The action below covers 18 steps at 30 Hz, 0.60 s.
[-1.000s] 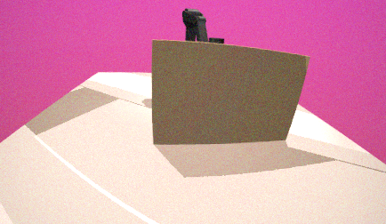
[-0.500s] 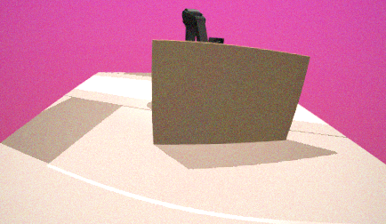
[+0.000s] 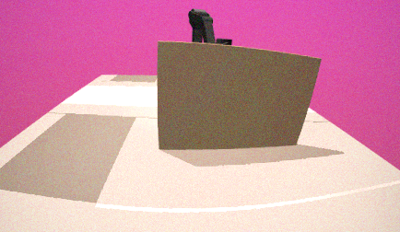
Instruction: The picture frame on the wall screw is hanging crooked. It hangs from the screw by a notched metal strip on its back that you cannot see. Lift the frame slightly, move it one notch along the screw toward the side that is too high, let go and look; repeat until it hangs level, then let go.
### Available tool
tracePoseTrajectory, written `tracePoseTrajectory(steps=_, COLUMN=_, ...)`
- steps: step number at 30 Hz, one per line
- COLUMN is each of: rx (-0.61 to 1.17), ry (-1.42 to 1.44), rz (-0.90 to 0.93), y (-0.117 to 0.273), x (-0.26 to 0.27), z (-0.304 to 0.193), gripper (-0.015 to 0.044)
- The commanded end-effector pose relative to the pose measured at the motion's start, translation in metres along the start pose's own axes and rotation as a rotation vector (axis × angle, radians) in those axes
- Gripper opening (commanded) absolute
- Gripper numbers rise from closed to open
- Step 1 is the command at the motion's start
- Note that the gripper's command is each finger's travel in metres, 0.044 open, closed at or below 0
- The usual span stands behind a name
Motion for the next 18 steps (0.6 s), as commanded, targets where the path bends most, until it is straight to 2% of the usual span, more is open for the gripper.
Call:
tracePoseTrajectory(steps=1, rx=0.010, ry=-0.006, rz=0.007, y=-0.0003, x=0.0029, z=-0.0025, gripper=0.0000)
tracePoseTrajectory(steps=18, rx=0.010, ry=-0.006, rz=0.007, y=-0.0003, x=0.0006, z=-0.0021, gripper=0.0000)
Point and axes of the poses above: the point midway between the two fingers, 35 mm back from their tips, its own y axis back along the fingers, its own x axis across the jaws, z = x × y, the point moved 3 cm from there along y, back along the fingers, and after that the axes turned 10 degrees about -y, right-handed, at the moved point
